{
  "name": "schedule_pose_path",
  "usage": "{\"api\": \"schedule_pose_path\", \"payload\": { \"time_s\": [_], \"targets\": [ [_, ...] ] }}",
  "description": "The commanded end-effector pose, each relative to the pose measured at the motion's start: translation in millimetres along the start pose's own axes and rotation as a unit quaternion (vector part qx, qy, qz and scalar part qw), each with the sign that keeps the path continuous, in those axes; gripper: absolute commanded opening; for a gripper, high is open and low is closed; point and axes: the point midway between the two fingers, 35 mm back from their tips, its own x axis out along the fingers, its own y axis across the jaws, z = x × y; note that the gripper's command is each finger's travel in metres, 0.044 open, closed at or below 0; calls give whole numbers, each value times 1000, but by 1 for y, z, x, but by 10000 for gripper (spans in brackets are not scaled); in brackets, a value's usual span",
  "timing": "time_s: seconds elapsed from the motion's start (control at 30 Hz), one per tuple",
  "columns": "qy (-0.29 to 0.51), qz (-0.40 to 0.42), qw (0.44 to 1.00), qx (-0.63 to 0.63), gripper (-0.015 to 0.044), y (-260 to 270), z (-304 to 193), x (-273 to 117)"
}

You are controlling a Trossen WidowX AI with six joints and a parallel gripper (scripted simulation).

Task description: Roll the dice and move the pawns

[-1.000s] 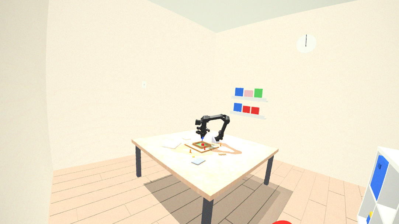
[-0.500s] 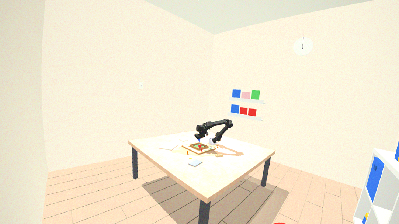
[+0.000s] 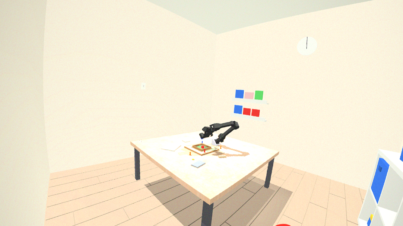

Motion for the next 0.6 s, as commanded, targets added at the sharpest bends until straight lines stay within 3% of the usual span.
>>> {"api": "schedule_pose_path", "payload": {
  "time_s": [0.0, 0.37, 0.57],
  "targets": [
    [-4, 1, 1000, 3, 0, 1, 1, -7],
    [-2, 4, 1000, 0, 0, 1, 0, -6],
    [-2, 4, 1000, 0, 157, 1, 0, -6]
  ]
}}
